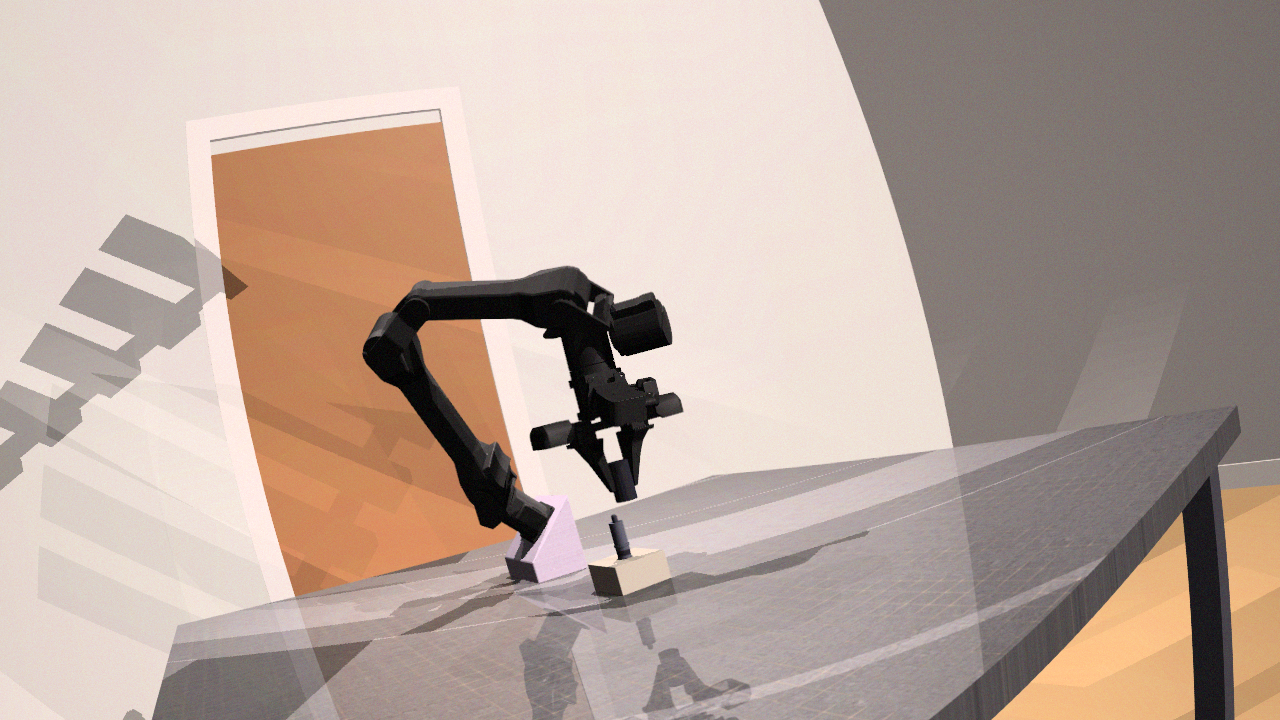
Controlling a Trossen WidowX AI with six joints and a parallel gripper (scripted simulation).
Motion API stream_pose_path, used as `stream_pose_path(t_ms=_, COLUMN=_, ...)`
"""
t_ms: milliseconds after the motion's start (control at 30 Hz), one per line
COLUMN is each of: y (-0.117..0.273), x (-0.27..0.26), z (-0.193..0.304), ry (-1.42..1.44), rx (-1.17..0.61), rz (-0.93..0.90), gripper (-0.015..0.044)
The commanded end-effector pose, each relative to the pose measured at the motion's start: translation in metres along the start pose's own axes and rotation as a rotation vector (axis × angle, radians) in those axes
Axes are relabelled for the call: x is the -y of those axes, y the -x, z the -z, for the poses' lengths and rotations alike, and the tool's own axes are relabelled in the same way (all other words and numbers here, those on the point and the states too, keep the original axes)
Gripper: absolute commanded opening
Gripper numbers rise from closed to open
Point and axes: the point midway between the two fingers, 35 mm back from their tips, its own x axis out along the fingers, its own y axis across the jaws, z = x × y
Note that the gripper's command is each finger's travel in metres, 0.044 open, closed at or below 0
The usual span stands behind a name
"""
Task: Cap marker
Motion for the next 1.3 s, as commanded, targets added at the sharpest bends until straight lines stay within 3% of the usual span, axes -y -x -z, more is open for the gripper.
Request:
stream_pose_path(t_ms=0, y=0.004, x=0.017, z=0.000, ry=0.003, rx=0.000, rz=0.006, gripper=0.0000)
stream_pose_path(t_ms=1267, y=-0.039, x=0.022, z=-0.001, ry=0.003, rx=0.000, rz=0.007, gripper=0.0000)
